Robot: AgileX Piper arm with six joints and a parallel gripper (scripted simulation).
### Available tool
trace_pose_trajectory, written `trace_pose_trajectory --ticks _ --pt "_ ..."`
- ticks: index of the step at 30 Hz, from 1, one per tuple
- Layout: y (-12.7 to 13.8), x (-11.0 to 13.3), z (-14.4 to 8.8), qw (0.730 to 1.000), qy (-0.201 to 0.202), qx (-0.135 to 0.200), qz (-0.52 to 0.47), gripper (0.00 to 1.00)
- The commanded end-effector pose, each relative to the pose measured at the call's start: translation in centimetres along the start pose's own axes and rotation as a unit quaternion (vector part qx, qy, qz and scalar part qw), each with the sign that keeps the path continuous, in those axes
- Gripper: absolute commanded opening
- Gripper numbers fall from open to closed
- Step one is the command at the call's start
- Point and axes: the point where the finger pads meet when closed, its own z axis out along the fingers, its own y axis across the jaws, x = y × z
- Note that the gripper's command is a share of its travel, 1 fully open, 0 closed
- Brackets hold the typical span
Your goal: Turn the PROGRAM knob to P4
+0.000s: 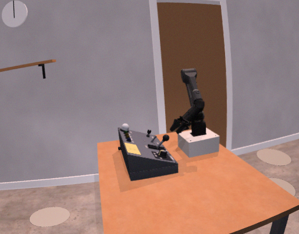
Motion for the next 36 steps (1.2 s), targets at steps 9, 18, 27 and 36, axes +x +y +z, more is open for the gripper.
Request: trace_pose_trajectory --ticks 9,18,27,36 --pt "0.0 0.0 0.0 1.0 0.0 0.0 0.0 1.0" --pt "0.5 -0.5 0.1 1.0 -0.003 -0.018 0.013 1.0" --pt "2.4 -3.2 0.0 0.993 -0.027 -0.098 0.057 1.0" --pt "1.4 -7.4 -2.3 0.982 -0.095 -0.164 0.012 1.0"
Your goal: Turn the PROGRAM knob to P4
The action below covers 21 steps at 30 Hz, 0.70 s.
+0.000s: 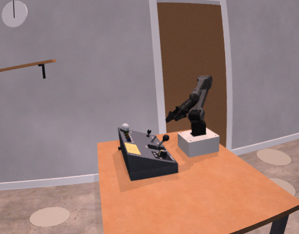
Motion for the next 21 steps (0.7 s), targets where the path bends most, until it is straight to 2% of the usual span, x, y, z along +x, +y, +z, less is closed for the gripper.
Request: trace_pose_trajectory --ticks 1,3,5,7,15,18,21 --pt "-0.9 -0.3 -0.7 0.999 -0.003 0.009 -0.03 1.0" --pt "-2.3 -0.2 -1.6 0.997 0.003 0.033 -0.067 1.0" --pt "-4.2 0.3 -2.6 0.992 0.017 0.07 -0.102 1.0" --pt "-4.2 0.3 -2.6 0.992 0.017 0.07 -0.102 1.0" --pt "-12.2 2.8 -8.1 0.942 0.102 0.263 -0.18 1.0" --pt "-13.9 3.4 -9.8 0.924 0.124 0.311 -0.186 1.0" --pt "-14.7 3.7 -10.8 0.913 0.136 0.336 -0.187 1.0"
